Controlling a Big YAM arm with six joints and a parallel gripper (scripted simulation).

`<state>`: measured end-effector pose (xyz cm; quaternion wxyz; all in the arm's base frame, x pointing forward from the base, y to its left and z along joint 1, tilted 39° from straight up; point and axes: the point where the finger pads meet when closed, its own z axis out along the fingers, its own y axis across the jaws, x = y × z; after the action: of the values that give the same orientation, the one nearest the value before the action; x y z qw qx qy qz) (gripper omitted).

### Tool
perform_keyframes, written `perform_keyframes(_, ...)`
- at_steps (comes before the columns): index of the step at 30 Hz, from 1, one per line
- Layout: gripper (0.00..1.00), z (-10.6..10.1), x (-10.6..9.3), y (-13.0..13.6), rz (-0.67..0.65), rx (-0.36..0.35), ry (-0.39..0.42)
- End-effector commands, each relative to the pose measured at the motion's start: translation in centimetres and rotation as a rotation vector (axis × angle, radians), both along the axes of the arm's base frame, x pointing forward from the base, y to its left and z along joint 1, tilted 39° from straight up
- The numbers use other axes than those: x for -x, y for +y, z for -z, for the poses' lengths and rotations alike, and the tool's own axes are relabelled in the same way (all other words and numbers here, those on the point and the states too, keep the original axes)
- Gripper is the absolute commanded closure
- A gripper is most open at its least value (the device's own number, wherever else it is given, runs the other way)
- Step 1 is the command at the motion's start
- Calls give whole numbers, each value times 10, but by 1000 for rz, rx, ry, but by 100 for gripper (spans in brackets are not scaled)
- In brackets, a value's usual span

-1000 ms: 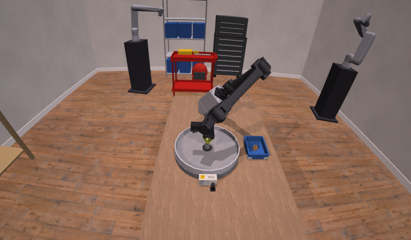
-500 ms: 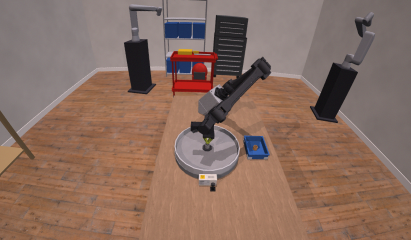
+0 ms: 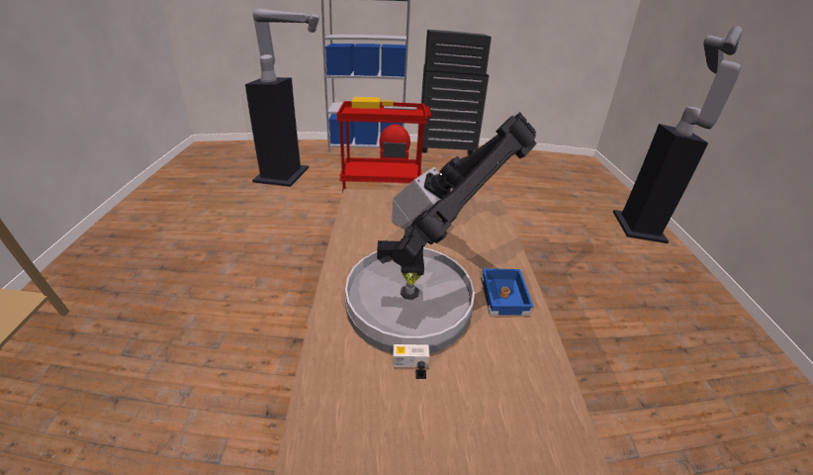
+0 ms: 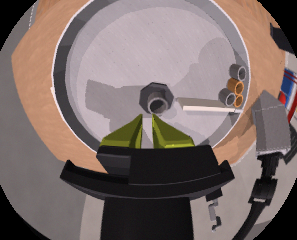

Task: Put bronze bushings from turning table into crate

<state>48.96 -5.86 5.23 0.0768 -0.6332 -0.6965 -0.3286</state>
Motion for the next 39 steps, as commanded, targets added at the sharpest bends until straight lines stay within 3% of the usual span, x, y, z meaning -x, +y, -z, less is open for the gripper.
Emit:
perform_keyframes(1,87,-13,-8,-11,11,12,-34)
perform_keyframes(14,88,-13,-7,-11,12,12,-33)
perform_keyframes(18,88,-9,6,-17,26,13,-40)
perform_keyframes(22,88,7,34,-22,53,1,-19)
perform_keyframes(26,88,34,76,-32,93,-15,13)
perform_keyframes(29,88,35,78,-32,95,-15,15)
perform_keyframes(32,88,70,120,-41,131,-41,71)
perform_keyframes(34,88,81,138,-46,148,-46,85)
perform_keyframes(39,88,91,157,-49,166,-55,98)
